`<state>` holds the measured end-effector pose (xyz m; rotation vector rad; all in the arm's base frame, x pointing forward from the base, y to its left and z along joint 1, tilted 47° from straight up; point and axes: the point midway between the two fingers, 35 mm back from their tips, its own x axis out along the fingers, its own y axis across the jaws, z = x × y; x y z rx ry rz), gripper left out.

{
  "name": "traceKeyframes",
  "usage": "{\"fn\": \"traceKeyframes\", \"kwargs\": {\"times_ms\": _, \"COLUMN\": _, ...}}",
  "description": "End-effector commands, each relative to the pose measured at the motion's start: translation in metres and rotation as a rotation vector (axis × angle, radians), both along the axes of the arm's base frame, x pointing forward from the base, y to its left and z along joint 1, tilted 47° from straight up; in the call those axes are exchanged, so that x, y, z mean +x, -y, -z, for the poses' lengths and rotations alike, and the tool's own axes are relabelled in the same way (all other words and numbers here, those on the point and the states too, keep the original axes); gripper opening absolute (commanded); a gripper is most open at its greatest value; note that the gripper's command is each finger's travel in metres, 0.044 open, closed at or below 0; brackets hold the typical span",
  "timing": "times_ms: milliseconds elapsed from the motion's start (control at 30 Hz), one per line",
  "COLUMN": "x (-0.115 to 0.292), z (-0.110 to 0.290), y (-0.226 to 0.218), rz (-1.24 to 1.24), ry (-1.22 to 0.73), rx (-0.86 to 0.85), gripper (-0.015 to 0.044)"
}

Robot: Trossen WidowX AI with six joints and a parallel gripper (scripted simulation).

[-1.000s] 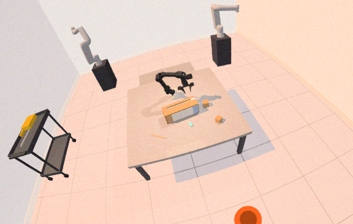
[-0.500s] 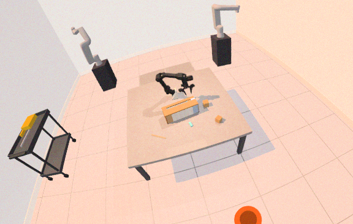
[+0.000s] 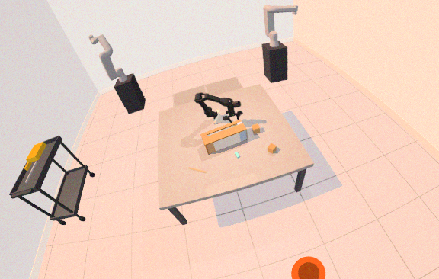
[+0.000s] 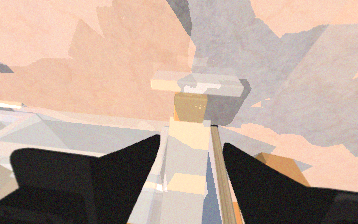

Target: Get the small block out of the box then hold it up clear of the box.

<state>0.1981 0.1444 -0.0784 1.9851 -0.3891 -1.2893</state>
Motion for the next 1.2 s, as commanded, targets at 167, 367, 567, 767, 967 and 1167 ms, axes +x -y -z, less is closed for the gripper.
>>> {"fn": "traceKeyframes", "kwargs": {"times_ms": 167, "x": 0.002, "z": 0.011, "y": 0.012, "rz": -0.005, "ry": -0.004, "rx": -0.012, "gripper": 0.0285}}
{"fn": "traceKeyframes", "kwargs": {"times_ms": 367, "x": 0.003, "z": 0.017, "y": 0.019, "rz": -0.005, "ry": -0.003, "rx": -0.012, "gripper": 0.0285}}
{"fn": "traceKeyframes", "kwargs": {"times_ms": 567, "x": 0.004, "z": 0.023, "y": 0.027, "rz": -0.005, "ry": -0.003, "rx": -0.013, "gripper": 0.0285}}
{"fn": "traceKeyframes", "kwargs": {"times_ms": 767, "x": 0.005, "z": 0.029, "y": 0.034, "rz": -0.005, "ry": -0.002, "rx": -0.014, "gripper": 0.0285}}
{"fn": "traceKeyframes", "kwargs": {"times_ms": 967, "x": 0.005, "z": 0.035, "y": 0.041, "rz": -0.005, "ry": -0.002, "rx": -0.015, "gripper": 0.0285}}
{"fn": "traceKeyframes", "kwargs": {"times_ms": 1167, "x": 0.005, "z": 0.035, "y": 0.042, "rz": -0.005, "ry": -0.001, "rx": -0.015, "gripper": 0.018}}
